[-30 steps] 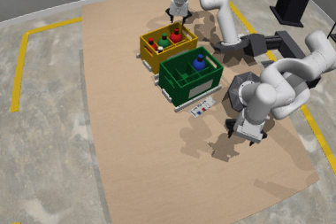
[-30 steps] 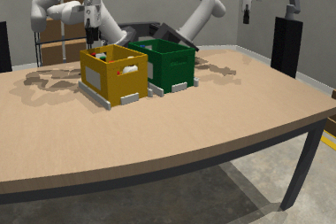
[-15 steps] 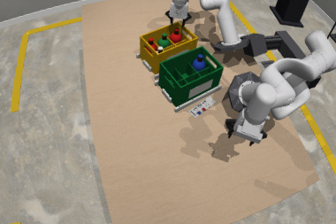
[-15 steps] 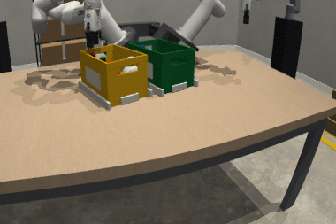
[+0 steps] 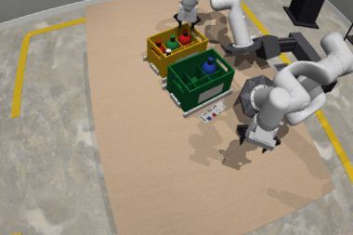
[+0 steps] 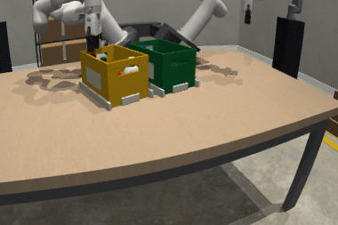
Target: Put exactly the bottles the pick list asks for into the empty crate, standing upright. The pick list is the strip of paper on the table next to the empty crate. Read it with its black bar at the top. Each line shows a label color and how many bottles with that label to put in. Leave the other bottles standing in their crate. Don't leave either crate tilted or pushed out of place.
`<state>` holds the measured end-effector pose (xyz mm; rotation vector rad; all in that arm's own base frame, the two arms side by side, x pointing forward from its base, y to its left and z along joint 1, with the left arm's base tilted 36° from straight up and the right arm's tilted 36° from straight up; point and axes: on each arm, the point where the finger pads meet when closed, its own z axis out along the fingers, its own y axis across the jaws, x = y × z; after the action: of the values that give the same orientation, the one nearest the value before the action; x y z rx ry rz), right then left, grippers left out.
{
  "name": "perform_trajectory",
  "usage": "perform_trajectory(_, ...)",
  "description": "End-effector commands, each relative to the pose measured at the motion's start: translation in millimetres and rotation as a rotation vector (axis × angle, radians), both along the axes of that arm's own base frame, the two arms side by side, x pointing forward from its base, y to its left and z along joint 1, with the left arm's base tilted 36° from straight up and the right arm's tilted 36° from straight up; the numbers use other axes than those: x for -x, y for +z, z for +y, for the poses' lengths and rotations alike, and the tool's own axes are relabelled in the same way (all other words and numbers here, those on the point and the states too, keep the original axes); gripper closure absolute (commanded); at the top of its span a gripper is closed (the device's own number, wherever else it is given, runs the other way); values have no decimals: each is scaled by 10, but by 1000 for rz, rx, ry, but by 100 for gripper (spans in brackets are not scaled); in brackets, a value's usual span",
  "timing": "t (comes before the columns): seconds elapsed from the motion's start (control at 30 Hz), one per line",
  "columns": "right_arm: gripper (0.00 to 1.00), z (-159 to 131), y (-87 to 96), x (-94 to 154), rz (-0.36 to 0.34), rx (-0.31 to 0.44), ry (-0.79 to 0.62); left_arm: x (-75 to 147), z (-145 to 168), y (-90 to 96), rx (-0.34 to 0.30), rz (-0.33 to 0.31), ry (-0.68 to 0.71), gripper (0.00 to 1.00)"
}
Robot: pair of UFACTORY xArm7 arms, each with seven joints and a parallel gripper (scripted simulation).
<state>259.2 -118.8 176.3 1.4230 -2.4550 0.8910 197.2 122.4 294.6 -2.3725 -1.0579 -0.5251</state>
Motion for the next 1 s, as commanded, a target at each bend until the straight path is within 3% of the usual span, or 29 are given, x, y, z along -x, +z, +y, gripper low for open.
perform_trajectory(0.0,35,-29,-36,-13,-2,1,1,-5,-3,13,-1,-3,-1,0)
perform_trajectory(0.97,35,-219,-306,-62,-2,1,1,-5,-3,13,-1,-3,-1,0)
